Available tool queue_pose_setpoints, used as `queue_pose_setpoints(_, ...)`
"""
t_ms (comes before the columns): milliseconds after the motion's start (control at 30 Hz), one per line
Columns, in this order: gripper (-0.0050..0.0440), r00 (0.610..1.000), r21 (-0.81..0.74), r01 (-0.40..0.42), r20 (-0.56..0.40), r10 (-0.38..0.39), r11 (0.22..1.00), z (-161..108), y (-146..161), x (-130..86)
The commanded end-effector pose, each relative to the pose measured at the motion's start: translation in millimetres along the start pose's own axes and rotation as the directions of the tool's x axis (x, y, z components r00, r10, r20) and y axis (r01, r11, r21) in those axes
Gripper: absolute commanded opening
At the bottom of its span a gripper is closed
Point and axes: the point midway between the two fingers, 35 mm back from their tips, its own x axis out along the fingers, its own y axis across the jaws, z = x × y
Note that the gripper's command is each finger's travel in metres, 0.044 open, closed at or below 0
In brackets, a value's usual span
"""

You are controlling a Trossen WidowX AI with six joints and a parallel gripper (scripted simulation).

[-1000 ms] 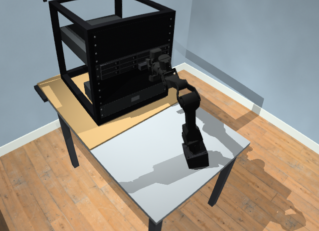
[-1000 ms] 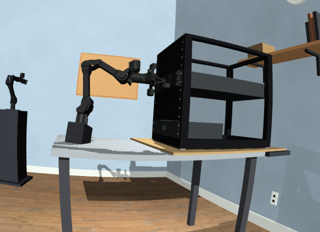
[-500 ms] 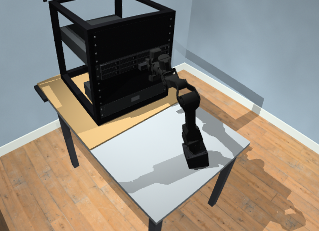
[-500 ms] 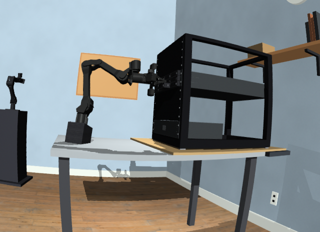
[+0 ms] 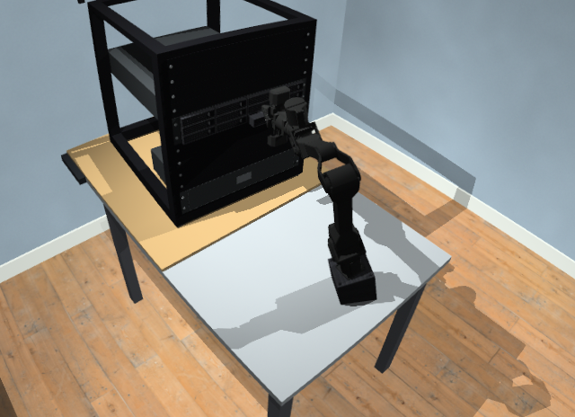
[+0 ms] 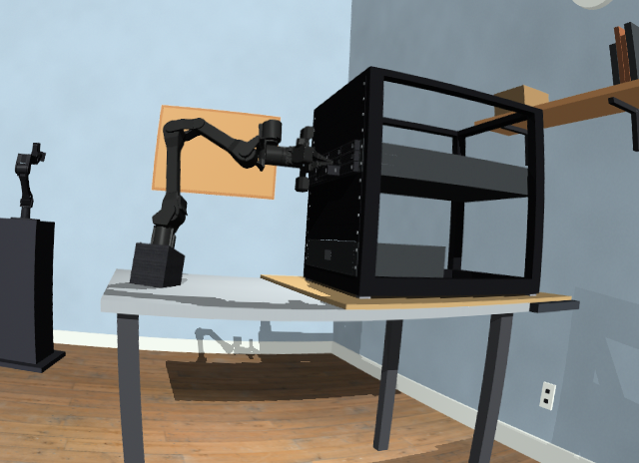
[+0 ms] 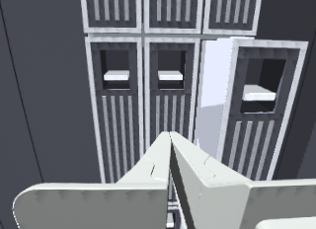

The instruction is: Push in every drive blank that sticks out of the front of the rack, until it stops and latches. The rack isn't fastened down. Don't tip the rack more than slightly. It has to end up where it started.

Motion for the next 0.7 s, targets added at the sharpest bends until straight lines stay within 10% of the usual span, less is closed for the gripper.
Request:
queue_pose_setpoints(0, -0.005, 1.0, -0.009, -0.022, -0.007, 0.022, 1.0, -3.5, 9.8, 3.2)
queue_pose_setpoints(667, -0.005, 1.0, -0.009, -0.022, -0.007, 0.022, 1.0, -3.6, 10.0, 7.4)
